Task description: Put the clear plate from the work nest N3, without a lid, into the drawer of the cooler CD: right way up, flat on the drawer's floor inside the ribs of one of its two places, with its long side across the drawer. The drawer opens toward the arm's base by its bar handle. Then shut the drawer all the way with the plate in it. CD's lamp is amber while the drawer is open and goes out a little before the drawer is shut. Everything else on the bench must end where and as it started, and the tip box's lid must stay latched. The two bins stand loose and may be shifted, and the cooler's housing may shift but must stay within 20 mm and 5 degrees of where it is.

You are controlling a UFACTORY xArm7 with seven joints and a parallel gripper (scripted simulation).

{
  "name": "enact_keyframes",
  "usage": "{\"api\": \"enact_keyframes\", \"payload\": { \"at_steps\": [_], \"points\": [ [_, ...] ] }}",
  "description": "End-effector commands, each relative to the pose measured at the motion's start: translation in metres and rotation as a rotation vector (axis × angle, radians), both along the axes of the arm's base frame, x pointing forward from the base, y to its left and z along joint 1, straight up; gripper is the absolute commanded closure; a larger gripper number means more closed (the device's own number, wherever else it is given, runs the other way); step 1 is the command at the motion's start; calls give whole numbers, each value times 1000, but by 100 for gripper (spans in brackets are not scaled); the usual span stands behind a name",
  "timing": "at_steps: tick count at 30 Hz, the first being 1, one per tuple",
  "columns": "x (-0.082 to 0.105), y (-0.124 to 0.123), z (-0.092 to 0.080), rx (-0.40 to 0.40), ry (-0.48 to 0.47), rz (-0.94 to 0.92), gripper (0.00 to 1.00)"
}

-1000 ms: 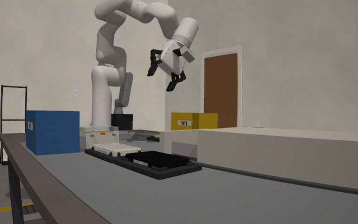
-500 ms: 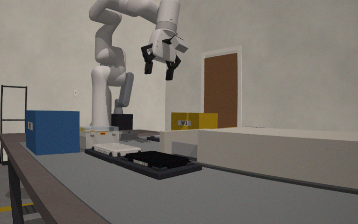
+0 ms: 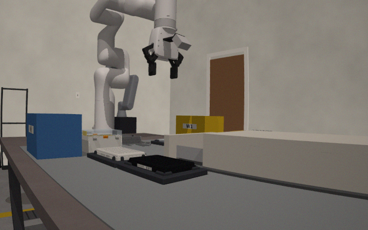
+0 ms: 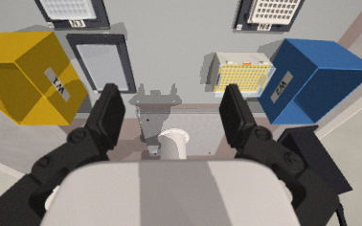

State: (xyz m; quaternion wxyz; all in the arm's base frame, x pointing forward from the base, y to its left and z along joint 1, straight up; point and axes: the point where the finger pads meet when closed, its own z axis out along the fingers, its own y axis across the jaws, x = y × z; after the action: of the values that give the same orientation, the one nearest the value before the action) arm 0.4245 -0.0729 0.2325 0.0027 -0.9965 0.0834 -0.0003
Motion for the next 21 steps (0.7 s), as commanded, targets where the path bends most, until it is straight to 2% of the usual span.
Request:
{"api": "enact_keyframes", "payload": {
  "at_steps": [1, 11, 13, 21],
  "points": [
    [4, -1, -2, -1, -5, 33, 79],
    [38, -7, -38, -2, -7, 366, 79],
    [38, -7, -38, -2, -7, 366, 79],
    [65, -11, -68, -3, -8, 633, 79]
  ]
}}
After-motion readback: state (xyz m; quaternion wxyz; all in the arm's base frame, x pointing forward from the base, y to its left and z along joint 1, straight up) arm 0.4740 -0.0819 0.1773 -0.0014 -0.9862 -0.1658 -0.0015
